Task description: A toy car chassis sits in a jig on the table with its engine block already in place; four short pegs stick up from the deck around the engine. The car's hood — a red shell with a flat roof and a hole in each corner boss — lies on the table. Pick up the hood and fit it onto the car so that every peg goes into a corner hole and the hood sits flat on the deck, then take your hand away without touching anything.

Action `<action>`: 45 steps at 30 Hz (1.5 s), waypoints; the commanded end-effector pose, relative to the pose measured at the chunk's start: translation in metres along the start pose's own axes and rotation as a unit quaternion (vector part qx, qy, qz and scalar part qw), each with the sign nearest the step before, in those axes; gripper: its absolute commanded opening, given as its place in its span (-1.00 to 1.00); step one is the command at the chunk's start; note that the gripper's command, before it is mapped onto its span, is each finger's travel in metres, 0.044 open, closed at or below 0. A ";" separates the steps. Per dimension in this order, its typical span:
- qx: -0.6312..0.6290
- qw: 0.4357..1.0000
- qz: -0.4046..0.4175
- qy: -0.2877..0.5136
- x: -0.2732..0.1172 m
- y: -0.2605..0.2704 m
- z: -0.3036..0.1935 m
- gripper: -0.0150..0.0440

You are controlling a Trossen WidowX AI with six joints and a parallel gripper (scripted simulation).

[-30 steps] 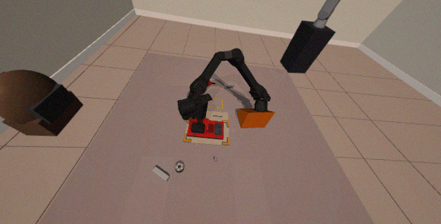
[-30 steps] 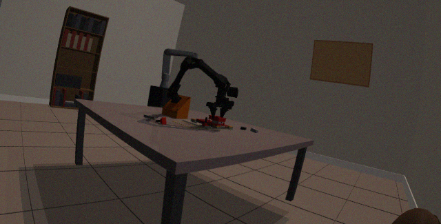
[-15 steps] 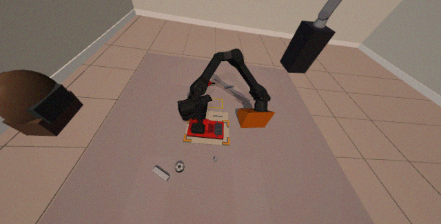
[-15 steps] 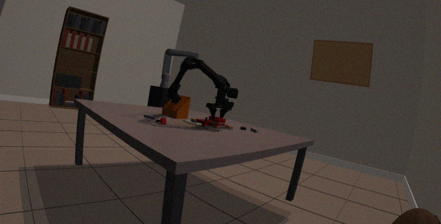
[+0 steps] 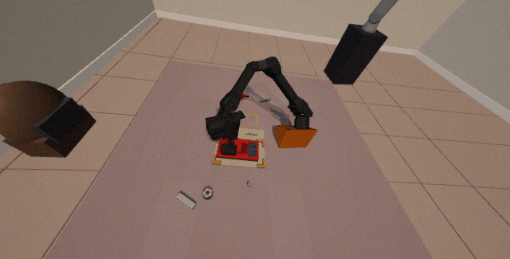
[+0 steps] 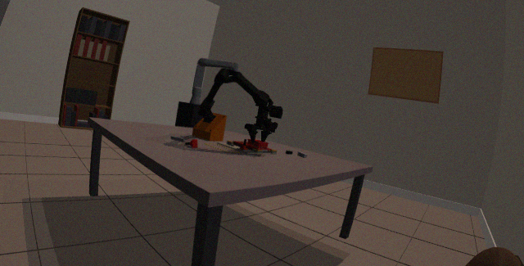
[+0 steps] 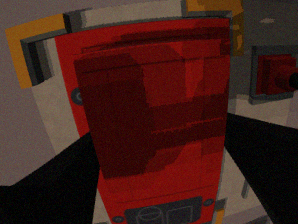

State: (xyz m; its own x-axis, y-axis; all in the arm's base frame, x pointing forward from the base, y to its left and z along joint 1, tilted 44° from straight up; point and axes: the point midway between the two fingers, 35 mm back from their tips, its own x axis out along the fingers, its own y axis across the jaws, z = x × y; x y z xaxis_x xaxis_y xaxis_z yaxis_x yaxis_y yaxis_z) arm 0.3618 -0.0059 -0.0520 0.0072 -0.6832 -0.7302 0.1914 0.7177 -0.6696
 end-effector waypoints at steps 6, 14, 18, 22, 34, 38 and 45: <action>-0.001 1.000 -0.001 -0.001 0.002 0.000 0.000 -0.49; 0.000 1.000 0.000 0.000 0.002 0.000 0.000 -0.05; 0.000 1.000 0.000 0.000 0.002 0.000 0.000 0.31; 0.000 1.000 0.000 0.000 0.002 0.000 0.000 0.67; 0.000 1.000 0.001 0.001 -0.041 0.002 0.002 1.00; 0.000 1.000 0.000 0.001 -0.070 0.001 0.000 1.00; 0.000 1.000 0.000 0.001 -0.070 0.001 0.000 1.00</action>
State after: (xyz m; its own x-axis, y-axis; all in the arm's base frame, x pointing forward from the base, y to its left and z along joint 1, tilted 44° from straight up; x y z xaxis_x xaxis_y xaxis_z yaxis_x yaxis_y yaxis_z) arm 0.3624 0.0432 -0.0005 0.0138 -0.6839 -0.7295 0.1869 0.7184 -0.6700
